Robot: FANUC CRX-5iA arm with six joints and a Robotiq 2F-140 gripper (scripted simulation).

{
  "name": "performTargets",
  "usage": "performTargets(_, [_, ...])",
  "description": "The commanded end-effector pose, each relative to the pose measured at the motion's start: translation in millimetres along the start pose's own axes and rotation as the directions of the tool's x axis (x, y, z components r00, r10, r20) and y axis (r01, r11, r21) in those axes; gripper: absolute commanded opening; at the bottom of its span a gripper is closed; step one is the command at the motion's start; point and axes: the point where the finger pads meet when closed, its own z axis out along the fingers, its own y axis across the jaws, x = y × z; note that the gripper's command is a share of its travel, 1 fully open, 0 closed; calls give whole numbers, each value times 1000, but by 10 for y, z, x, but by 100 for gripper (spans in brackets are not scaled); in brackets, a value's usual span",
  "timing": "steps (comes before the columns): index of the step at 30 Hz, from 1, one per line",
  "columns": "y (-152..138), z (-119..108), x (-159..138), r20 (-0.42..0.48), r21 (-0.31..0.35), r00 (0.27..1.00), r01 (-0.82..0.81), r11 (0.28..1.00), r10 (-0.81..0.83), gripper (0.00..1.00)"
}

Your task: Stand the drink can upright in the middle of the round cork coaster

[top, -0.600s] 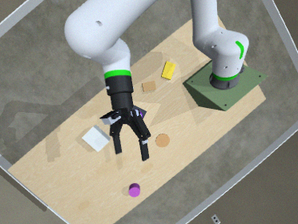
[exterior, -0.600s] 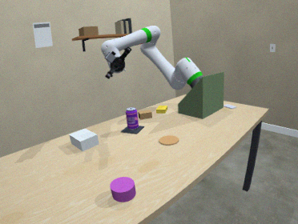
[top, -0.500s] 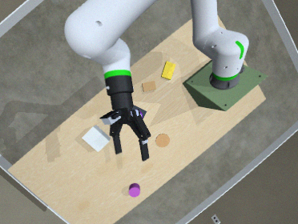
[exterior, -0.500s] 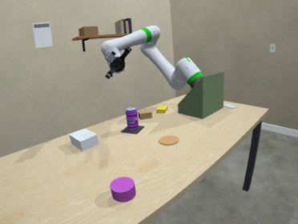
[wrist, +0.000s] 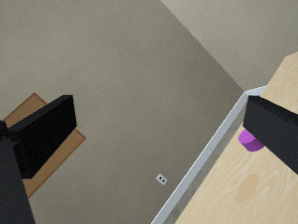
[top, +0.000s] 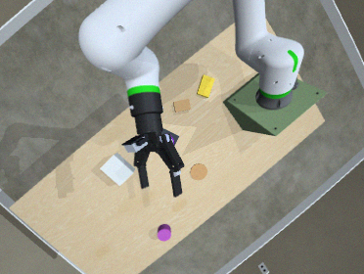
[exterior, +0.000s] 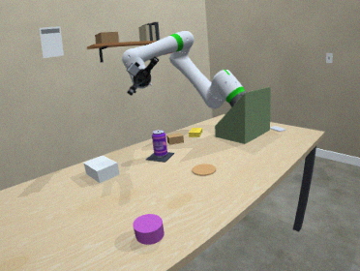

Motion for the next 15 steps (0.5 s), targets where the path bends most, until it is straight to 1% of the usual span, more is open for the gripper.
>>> performTargets(1, [-4, -1, 4, 3, 1, 1000, 4, 1000, -4, 100])
performTargets(4, [21, -24, -40, 50, 13, 998, 41, 999, -41, 100])
performTargets(6, [71, -70, -111, 126, 33, 987, 98, 995, -101, 100])
performTargets(9, [186, -182, -286, 290, 104, 924, 226, 968, -247, 100])
performTargets(11, [292, -283, -452, 349, 135, 887, 273, 953, -303, 100])
performTargets(14, [488, -468, -743, 443, 191, 807, 342, 920, -392, 100])
performTargets(15, [488, -468, -743, 443, 191, 807, 342, 920, -392, 100])
